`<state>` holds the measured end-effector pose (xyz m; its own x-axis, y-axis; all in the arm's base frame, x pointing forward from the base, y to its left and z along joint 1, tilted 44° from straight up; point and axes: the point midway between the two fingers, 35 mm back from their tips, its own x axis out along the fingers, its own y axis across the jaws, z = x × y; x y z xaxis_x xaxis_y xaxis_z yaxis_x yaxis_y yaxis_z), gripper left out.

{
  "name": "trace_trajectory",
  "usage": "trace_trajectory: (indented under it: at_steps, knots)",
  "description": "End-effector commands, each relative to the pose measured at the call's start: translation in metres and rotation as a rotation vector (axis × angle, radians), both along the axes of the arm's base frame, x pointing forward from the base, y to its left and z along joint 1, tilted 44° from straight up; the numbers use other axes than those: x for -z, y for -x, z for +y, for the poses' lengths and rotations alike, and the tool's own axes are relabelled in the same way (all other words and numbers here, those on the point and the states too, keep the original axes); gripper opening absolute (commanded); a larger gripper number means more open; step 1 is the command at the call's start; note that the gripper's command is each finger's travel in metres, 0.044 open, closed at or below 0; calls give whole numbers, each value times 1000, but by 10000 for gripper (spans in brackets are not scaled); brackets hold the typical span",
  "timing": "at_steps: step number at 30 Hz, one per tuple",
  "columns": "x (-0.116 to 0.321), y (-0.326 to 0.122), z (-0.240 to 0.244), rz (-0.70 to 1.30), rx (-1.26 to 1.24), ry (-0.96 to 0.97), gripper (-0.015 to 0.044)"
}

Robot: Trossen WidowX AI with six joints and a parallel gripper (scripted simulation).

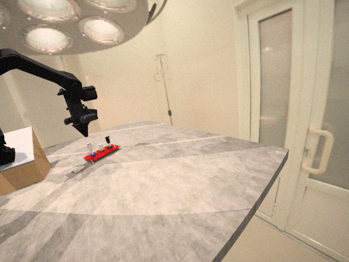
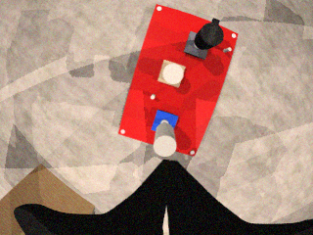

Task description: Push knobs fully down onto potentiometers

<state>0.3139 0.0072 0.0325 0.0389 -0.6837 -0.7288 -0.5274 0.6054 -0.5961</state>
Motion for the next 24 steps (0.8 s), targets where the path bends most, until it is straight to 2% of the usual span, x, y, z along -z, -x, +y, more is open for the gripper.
trace_trajectory:
  at_steps: [1,24]
  knots:
    - [5,3,-5,16,-4,8,0]
    - [20,2,-19,16,-4,9,0]
